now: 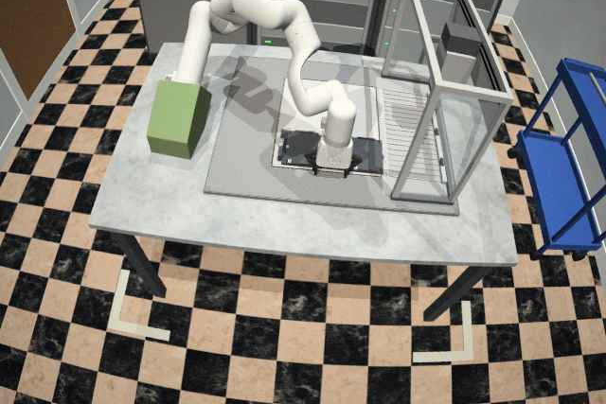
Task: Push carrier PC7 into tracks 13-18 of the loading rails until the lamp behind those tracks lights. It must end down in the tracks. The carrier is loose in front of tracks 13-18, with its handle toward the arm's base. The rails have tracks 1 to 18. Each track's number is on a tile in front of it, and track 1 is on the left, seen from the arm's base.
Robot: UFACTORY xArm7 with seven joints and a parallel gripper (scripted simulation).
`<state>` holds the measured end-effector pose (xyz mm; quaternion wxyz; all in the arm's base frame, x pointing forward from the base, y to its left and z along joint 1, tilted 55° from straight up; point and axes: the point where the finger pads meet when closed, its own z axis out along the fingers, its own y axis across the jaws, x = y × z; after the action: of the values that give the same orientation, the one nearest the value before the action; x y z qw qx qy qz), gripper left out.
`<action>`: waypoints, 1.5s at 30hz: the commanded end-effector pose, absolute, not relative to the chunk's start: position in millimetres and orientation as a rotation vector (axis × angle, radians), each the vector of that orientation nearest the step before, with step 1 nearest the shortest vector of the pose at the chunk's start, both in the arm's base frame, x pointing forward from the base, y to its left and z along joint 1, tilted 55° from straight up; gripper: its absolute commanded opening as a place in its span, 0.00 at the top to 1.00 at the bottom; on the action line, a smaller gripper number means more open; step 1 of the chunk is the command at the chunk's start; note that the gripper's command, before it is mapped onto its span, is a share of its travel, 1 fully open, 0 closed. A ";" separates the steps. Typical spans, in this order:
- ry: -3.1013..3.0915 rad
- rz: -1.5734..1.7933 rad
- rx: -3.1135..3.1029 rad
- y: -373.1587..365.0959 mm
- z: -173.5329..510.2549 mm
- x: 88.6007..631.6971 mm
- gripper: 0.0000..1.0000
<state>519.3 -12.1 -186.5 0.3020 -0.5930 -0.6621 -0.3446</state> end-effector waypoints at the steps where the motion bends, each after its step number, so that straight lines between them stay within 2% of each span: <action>1: -1.758 -0.915 -1.578 -15.3 -186.3 520.7 0.00; 45: -1.758 -0.915 -1.578 -30.0 -206.7 523.6 0.00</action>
<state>521.8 -25.9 -206.2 0.3022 -0.5930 -0.6620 -0.3446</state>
